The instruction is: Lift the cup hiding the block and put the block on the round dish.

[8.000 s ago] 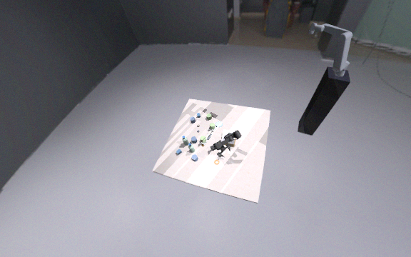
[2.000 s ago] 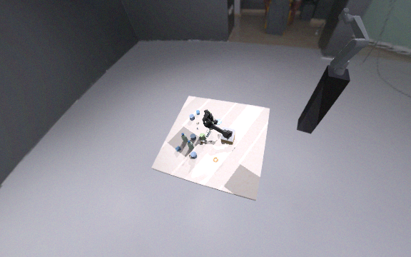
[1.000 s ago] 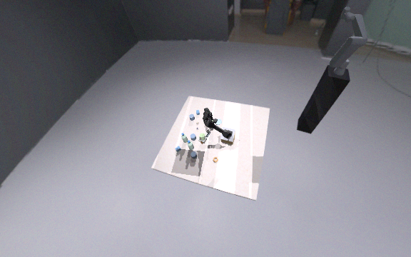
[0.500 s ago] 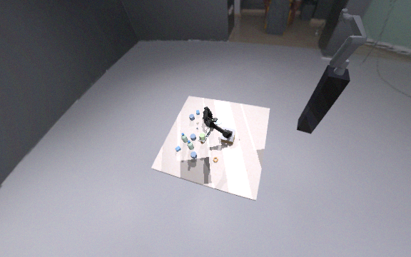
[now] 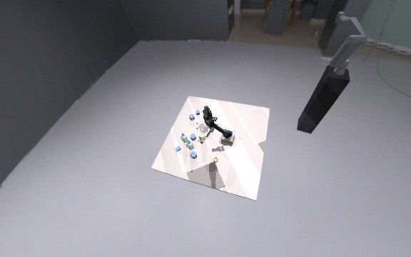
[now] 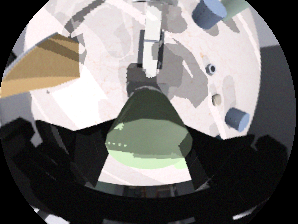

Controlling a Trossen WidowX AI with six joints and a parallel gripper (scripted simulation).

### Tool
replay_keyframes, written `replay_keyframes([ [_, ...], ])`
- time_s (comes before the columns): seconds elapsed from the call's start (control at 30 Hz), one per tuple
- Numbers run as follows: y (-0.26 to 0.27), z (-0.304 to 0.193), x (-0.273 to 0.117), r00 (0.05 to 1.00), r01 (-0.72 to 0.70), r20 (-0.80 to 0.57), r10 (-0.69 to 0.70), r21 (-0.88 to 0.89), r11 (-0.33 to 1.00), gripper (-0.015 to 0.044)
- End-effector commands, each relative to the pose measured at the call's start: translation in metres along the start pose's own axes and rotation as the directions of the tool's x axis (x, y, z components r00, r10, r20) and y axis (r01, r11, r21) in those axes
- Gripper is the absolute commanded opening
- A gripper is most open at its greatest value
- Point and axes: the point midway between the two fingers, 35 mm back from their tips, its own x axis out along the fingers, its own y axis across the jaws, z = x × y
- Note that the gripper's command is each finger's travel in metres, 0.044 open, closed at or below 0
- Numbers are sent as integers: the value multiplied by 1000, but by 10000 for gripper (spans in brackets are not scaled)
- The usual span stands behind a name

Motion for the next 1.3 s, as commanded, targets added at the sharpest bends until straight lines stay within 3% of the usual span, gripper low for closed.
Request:
replay_keyframes([
  [0.0,-3,-2,-9,1000,10,-9,-10,-8,1000,0],
  [0.6,-1,-1,-32,1000,10,-9,-10,-8,1000,0],
  [1.27,1,0,-24,1000,0,1,0,0,1000,0],
])
